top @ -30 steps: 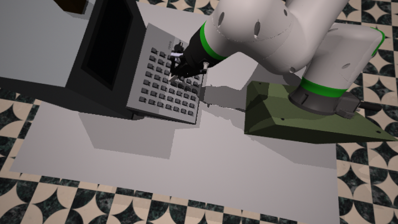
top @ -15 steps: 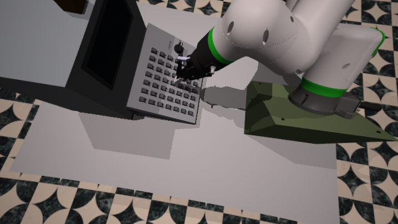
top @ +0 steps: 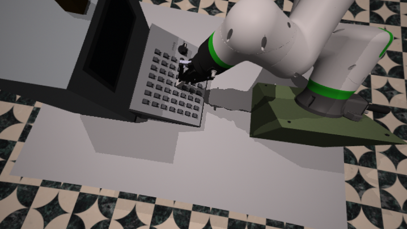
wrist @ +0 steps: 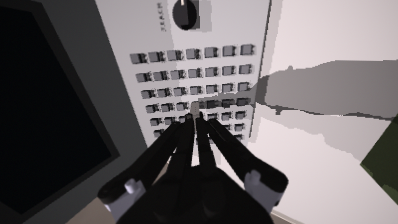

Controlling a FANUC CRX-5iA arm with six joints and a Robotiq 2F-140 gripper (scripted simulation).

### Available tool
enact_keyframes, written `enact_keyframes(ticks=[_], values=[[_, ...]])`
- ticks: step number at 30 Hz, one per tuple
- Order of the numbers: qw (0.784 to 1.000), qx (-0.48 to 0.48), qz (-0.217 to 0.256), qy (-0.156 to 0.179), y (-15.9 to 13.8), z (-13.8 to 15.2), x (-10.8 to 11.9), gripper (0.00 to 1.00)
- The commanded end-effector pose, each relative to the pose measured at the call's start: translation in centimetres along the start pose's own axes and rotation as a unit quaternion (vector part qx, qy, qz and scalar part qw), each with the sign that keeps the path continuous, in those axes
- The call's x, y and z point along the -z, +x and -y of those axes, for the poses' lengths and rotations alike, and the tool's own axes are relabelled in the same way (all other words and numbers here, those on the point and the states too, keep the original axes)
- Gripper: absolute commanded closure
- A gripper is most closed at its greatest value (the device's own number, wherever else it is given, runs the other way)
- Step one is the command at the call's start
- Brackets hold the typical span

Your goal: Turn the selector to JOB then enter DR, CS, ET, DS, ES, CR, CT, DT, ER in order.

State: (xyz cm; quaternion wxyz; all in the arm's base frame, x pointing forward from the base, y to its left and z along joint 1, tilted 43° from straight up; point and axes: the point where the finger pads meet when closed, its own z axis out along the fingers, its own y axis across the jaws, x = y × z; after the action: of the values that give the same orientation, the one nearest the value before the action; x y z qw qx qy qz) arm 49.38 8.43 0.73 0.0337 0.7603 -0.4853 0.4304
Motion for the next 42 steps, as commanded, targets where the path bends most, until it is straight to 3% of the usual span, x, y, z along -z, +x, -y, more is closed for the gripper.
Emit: enact_keyframes(ticks=[1,42], values=[[1.000,0.000,0.000,0.000,0.00,0.01,-0.23,1.00],[1.000,0.000,0.000,0.000,0.00,0.01,-0.83,1.00]])
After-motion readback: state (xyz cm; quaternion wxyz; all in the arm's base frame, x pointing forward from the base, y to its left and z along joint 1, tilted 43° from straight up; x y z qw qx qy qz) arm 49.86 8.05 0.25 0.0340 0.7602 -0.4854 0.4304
